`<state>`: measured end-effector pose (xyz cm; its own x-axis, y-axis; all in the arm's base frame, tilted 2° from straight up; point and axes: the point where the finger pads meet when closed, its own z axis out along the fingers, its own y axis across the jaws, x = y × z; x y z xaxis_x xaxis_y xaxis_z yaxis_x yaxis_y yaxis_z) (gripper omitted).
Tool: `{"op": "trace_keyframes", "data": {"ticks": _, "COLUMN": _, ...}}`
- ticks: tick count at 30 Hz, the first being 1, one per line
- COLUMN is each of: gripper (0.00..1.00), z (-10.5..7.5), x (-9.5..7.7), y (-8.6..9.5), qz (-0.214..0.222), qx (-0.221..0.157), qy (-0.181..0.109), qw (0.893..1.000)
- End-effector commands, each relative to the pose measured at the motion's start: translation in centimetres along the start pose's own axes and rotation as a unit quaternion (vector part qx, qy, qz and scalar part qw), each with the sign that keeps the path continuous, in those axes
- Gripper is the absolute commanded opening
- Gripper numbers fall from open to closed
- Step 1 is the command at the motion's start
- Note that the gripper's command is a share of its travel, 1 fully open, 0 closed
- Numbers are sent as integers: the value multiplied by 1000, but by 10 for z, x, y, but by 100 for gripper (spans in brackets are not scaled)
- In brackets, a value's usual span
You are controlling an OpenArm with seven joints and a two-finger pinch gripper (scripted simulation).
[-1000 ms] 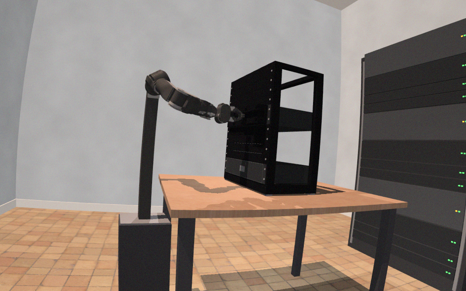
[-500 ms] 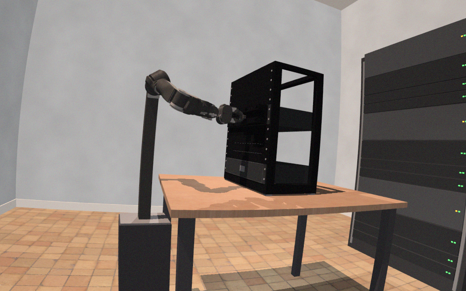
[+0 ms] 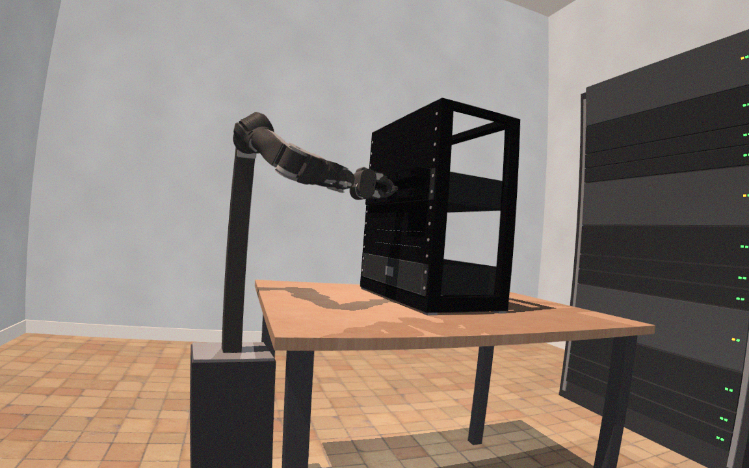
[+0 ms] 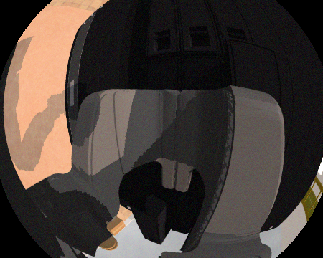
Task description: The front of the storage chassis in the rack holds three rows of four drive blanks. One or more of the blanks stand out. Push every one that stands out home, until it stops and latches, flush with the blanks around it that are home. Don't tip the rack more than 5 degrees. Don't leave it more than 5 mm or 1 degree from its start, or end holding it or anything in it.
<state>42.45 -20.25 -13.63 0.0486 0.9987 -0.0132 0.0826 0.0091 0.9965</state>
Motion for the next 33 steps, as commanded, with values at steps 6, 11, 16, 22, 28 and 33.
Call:
{"op": "trace_keyframes", "data": {"ticks": 6, "gripper": 0, "z": 2, "x": 1, "y": 14, "qz": -2, "qx": -25, "qy": 3, "qw": 1000}}
{"op": "trace_keyframes", "data": {"ticks": 11, "gripper": 0, "z": 2, "x": 1, "y": 14, "qz": -2, "qx": -25, "qy": 3, "qw": 1000}}
{"op": "trace_keyframes", "data": {"ticks": 16, "gripper": 0, "z": 2, "x": 1, "y": 14, "qz": -2, "qx": -25, "qy": 3, "qw": 1000}}
{"op": "trace_keyframes", "data": {"ticks": 22, "gripper": 0, "z": 2, "x": 1, "y": 16, "qz": -2, "qx": -24, "qy": 3, "qw": 1000}}
{"op": "trace_keyframes", "data": {"ticks": 28, "gripper": 0, "z": 4, "x": 1, "y": 22, "qz": -2, "qx": -25, "qy": 3, "qw": 1000}}
{"op": "trace_keyframes", "data": {"ticks": 33, "gripper": 0, "z": 4, "x": 1, "y": 22, "qz": -2, "qx": -25, "qy": 3, "qw": 1000}}
